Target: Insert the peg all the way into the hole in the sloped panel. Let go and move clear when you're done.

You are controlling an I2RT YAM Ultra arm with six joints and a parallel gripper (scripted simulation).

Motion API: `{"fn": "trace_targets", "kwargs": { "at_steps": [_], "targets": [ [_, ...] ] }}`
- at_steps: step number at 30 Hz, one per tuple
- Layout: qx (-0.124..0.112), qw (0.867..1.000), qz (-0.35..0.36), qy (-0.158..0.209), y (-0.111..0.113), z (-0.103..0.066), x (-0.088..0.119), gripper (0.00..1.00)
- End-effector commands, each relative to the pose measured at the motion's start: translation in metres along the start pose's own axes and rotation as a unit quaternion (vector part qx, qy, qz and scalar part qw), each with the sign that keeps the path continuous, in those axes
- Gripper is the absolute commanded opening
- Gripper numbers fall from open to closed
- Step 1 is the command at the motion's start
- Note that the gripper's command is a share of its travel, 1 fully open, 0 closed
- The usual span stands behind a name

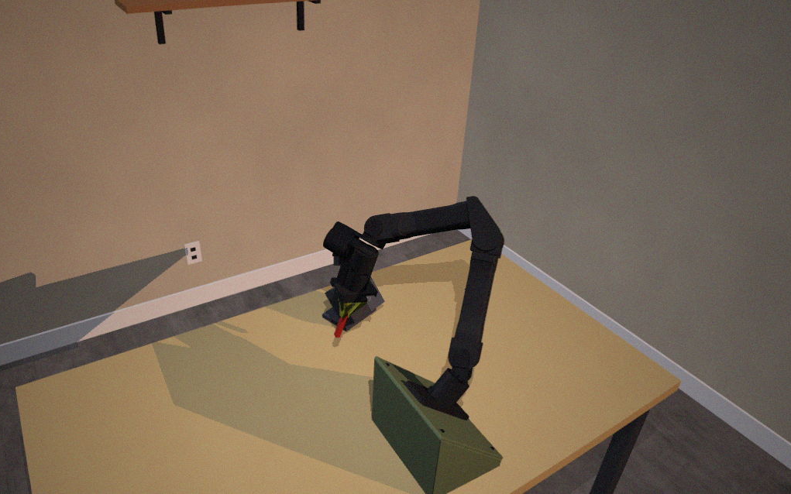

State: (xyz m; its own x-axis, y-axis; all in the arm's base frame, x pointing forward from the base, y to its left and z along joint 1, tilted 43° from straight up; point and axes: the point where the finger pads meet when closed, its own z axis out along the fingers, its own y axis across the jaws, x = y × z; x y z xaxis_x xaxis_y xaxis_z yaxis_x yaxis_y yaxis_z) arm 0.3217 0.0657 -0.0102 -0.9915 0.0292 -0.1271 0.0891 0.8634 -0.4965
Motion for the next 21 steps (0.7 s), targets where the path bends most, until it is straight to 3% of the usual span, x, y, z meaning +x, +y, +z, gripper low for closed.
{"fn": "trace_targets", "kwargs": {
  "at_steps": [1, 21],
  "targets": [
    [-0.018, 0.999, 0.025, -0.019, -0.001, -0.007, -0.006, 0.00],
    [-0.055, 0.992, 0.098, -0.050, -0.017, -0.018, -0.016, 0.00]
  ]
}}
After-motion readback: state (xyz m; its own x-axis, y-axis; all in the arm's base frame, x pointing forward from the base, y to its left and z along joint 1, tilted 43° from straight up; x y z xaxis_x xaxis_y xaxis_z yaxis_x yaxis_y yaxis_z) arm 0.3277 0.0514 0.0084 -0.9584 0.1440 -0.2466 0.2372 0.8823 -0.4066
